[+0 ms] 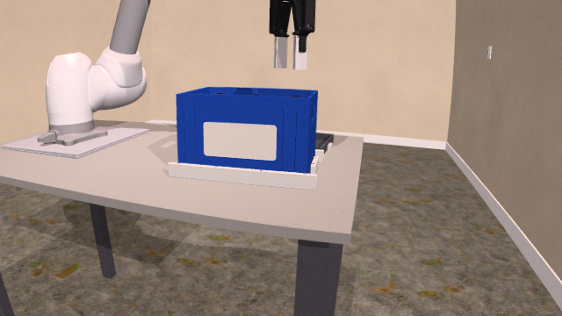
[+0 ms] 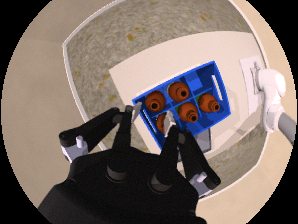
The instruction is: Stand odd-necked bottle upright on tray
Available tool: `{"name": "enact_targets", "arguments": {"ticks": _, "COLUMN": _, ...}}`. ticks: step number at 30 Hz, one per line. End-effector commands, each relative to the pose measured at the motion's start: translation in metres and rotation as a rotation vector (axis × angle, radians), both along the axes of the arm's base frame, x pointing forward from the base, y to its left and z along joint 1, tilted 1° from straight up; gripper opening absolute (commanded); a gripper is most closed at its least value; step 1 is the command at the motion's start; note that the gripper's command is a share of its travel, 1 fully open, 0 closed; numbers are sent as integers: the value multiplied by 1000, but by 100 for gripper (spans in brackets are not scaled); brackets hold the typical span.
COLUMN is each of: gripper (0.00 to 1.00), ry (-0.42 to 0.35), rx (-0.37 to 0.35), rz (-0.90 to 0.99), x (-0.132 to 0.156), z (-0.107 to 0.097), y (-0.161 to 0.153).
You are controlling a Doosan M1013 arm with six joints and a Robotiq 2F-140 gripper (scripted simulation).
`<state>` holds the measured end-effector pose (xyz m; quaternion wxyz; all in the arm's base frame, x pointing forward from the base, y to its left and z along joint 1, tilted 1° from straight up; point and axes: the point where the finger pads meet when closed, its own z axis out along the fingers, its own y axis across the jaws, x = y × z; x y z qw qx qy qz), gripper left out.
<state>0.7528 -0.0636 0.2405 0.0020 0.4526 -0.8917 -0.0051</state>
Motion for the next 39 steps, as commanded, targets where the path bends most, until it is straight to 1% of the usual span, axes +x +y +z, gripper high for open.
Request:
{"name": "enact_targets", "arguments": {"ticks": 1, "gripper": 38, "ry": 0, "rx": 0, "rz": 0, "x": 0, "z": 0, "y": 0}}
{"name": "enact_targets", "arguments": {"ticks": 23, "gripper": 38, "ry": 0, "rx": 0, "rz": 0, "x": 0, "z": -2, "y": 0}}
{"name": "enact_targets", "arguments": {"ticks": 39, "gripper": 38, "ry": 0, "rx": 0, "rz": 0, "x": 0, "z": -18, "y": 0}}
